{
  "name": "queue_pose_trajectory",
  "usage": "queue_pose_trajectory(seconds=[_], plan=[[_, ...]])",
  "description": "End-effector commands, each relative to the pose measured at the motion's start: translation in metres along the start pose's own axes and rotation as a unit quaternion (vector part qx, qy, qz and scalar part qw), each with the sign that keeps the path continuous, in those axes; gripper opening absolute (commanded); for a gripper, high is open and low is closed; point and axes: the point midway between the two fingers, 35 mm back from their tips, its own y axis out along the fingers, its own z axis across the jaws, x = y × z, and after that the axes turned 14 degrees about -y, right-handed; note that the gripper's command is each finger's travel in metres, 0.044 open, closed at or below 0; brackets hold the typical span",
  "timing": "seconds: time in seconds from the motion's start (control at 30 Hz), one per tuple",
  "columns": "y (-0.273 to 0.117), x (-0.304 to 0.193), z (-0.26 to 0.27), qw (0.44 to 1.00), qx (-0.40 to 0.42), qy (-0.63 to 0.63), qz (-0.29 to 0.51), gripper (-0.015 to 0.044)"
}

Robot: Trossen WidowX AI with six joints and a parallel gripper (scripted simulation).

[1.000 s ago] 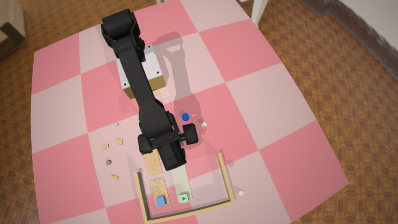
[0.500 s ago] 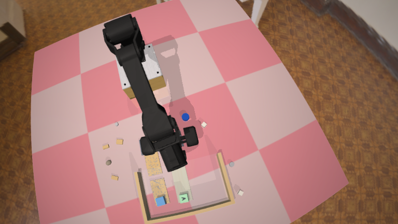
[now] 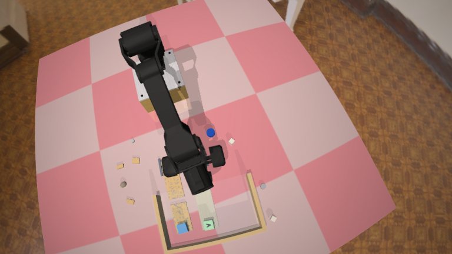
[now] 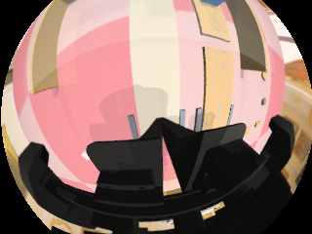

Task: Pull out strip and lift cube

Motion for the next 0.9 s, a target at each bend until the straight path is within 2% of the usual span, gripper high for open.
queue_pose_trajectory(seconds=[0.0,0.87], plan=[[0.0080,-0.0022,-0.0001,1.000,-0.002,0.002,0.003,0.0000],[0.0157,-0.0032,0.0002,1.000,-0.002,0.002,0.003,0.0000]])
